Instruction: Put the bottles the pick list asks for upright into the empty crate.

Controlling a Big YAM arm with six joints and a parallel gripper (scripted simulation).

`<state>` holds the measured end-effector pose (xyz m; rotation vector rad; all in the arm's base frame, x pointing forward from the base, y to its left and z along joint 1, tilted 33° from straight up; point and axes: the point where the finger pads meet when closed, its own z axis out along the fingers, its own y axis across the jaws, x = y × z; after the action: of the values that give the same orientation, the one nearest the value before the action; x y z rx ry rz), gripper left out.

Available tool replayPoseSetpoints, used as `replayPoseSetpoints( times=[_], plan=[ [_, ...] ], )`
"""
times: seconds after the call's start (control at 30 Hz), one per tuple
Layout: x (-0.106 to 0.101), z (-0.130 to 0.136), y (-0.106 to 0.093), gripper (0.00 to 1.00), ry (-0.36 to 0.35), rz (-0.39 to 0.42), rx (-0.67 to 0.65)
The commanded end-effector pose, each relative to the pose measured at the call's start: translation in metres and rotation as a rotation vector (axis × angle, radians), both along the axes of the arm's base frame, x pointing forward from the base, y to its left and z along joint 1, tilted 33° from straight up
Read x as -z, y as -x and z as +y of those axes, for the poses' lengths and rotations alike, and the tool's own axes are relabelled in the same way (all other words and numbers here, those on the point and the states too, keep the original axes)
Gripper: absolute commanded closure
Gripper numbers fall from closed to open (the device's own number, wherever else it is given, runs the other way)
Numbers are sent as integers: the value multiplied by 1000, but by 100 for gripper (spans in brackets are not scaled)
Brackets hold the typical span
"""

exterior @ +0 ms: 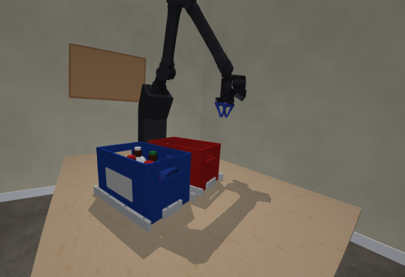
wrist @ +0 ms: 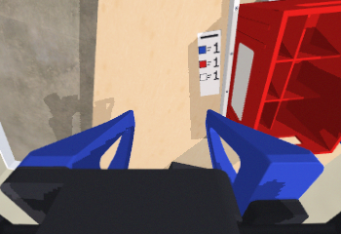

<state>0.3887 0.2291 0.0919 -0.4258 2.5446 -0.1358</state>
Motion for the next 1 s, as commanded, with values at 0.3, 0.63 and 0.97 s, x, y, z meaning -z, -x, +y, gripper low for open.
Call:
replayPoseSetpoints(
  times=[0.3,0.63,0.97],
  plan=[
    [-3,-29,-50,39,58,-33,-129],
    [5,-66,-85,39,62,-33,-129],
    [4,-67,-80,39,61,-26,-132]
  ],
)
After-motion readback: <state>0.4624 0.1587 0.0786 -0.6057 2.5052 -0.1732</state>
